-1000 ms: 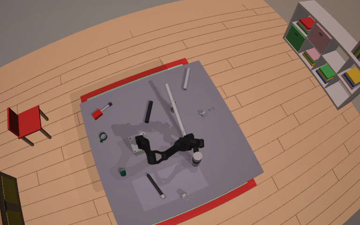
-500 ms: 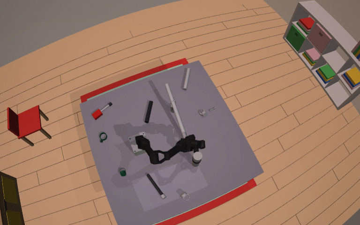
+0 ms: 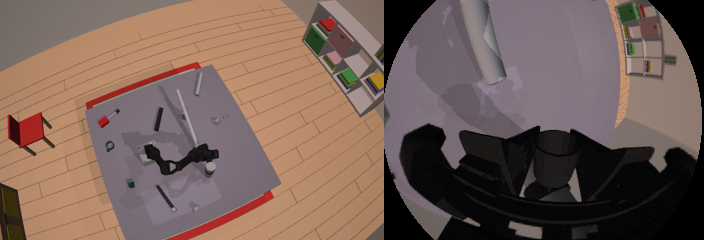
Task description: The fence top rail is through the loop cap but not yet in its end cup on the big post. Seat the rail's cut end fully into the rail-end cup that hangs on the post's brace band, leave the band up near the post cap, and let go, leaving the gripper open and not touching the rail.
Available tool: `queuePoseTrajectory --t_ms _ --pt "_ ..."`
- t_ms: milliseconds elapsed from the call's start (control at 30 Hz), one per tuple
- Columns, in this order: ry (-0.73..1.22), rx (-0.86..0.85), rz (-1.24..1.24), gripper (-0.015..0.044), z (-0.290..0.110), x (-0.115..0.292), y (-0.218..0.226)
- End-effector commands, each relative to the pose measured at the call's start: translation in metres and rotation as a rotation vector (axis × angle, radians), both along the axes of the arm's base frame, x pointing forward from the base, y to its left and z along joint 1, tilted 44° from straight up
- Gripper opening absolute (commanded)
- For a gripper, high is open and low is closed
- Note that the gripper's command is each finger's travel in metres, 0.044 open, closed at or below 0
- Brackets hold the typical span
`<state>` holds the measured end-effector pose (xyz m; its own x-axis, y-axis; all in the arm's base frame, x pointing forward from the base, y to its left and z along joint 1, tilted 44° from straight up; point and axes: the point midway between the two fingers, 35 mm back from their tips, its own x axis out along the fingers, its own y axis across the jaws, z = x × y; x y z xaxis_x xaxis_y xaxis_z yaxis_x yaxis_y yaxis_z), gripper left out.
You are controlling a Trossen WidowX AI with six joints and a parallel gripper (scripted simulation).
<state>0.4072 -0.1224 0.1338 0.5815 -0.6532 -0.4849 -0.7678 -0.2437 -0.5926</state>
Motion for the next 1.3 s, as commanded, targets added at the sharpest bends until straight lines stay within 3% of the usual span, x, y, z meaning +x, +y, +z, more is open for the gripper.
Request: queuePoseTrajectory --t_ms 0,100,1267 --pt "0.002 0.0 0.007 0.0079 0.0 0.001 0.001" --pt "0.025 -0.004 0.03 0.0 -0.001 -0.002 0.001" --pt "0.165 -0.029 0.175 0.0 -0.005 -0.021 0.001"
